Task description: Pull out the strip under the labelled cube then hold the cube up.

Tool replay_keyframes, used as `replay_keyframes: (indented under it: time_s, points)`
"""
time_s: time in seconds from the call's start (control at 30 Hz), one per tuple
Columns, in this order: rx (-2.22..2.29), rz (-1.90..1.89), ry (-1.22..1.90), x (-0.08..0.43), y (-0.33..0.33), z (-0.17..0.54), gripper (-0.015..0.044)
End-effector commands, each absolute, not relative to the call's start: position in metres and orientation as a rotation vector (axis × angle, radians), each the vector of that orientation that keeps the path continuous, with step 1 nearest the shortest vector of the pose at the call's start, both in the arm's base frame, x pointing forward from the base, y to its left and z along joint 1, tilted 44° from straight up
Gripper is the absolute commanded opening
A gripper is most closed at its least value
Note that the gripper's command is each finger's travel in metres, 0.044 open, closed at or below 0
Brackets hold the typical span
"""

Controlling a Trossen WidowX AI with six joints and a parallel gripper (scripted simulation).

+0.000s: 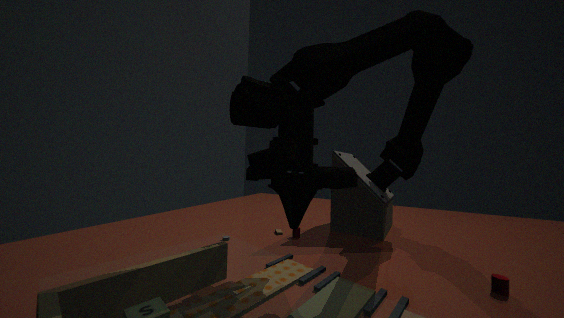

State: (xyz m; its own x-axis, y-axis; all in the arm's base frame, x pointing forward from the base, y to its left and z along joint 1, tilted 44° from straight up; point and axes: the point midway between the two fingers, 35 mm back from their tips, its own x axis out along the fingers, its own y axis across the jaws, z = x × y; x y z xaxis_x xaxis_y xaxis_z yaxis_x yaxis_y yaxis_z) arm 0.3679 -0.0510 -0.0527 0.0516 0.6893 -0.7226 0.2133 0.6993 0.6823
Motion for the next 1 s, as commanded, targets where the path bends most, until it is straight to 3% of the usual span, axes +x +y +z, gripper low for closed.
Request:
replay_keyframes:
  time_s: [0.0,0.97]
  points:
    - [0.762,0.427,1.505,0.372,-0.051,-0.053,0.0000]
    - [0.763,0.427,1.505,0.374,-0.020,-0.089,0.0000]
